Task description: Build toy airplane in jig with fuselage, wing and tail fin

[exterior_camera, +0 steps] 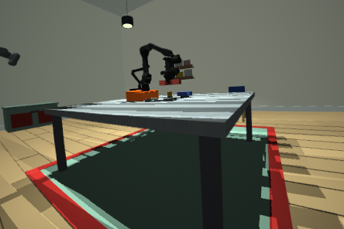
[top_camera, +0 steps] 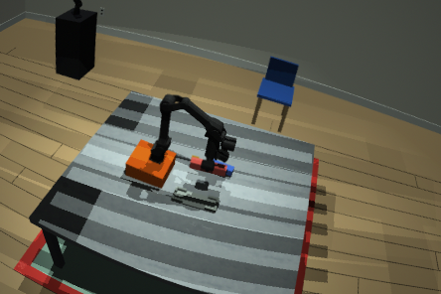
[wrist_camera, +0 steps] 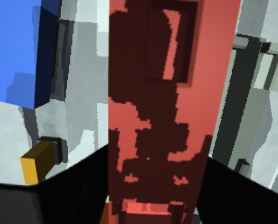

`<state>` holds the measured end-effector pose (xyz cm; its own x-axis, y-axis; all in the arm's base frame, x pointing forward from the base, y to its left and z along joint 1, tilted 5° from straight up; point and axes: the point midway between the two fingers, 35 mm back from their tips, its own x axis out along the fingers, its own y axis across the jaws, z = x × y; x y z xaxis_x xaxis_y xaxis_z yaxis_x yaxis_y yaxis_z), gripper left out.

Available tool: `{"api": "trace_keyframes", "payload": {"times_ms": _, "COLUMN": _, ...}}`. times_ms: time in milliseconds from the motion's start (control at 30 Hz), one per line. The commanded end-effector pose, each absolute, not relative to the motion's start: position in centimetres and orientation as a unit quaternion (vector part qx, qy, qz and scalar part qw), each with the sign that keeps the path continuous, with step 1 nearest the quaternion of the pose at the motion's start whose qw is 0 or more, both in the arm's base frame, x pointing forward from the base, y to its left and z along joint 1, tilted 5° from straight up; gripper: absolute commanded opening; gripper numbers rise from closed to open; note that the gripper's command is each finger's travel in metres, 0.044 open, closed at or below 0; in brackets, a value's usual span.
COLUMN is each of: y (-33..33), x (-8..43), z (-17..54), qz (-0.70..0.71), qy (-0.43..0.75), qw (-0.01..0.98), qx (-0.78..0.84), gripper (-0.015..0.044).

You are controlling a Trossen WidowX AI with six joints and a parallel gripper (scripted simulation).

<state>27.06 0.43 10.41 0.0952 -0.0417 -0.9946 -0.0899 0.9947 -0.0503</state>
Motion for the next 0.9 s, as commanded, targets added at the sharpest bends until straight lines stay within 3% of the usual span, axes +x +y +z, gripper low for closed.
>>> {"api": "trace_keyframes", "payload": {"times_ms": 0, "y": -0.6, "x": 27.4, "z": 10.0, "qz": 0.016, "qy": 0.671, "qw": 0.74, "qx": -0.047, "gripper": 0.0}}
{"api": "trace_keyframes", "payload": {"times_ms": 867, "y": -8.2, "x": 28.0, "z": 6.7, "qz": 0.004, "qy": 0.671, "qw": 0.74, "qx": -0.039, "gripper": 0.0}}
